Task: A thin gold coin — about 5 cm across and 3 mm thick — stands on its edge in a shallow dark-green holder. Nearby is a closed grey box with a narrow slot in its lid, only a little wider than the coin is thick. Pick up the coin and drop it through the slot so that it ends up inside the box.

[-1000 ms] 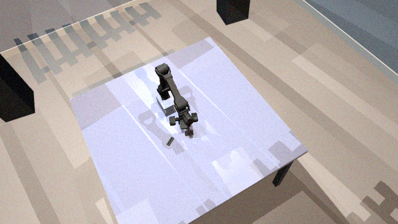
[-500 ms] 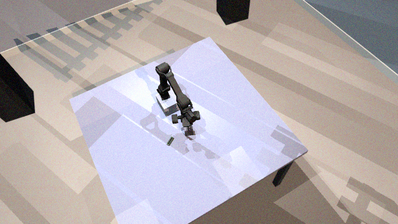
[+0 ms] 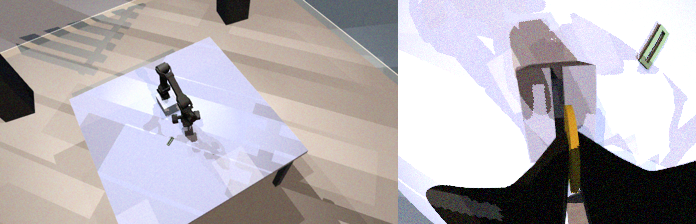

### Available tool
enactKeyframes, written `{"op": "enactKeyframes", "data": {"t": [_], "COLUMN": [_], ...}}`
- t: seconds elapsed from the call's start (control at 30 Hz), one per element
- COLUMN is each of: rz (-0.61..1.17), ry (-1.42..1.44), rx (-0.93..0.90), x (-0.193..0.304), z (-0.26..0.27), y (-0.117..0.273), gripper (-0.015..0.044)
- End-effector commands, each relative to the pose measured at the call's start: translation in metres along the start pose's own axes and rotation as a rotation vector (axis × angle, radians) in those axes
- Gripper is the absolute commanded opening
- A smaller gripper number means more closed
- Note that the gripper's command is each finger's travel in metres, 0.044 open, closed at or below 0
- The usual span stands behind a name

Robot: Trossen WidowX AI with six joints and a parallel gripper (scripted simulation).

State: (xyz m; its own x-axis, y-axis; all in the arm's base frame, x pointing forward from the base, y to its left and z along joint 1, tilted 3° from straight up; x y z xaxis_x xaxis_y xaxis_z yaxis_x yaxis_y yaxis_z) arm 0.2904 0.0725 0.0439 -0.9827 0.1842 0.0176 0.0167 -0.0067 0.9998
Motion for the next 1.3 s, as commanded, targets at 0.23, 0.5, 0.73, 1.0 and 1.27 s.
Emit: {"op": "enactKeyframes", "data": {"t": [0.23, 0.5, 0.73, 1.0, 1.27], "rz": [0.000, 0.001, 0.001, 0.001, 0.001], "ry": [-0.007, -0.004, -0.002, 0.000, 0.000], "rx": [0.000, 0.001, 0.001, 0.001, 0.001], "x": [0.003, 0.003, 0.002, 0.002, 0.002], "z": [0.004, 0.003, 0.004, 0.004, 0.004], "y": [0.000, -0.001, -0.005, -0.008, -0.012], "gripper": [0.0000, 0.0000, 0.0000, 0.0000, 0.0000]}}
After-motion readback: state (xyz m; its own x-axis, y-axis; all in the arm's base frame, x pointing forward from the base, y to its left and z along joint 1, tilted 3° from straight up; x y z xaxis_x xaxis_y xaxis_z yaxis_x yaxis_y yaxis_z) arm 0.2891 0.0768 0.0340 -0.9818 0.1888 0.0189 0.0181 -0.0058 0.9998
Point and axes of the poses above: the point midway between the two fingers, 35 mm back from their tips, its own y axis back along the fingers, its own z axis across the jaws, x = y × z, the point moved 1 cm from there along y, back along the fingers, and after that the axes turned 1 degree about y, right-handed, at the moved point
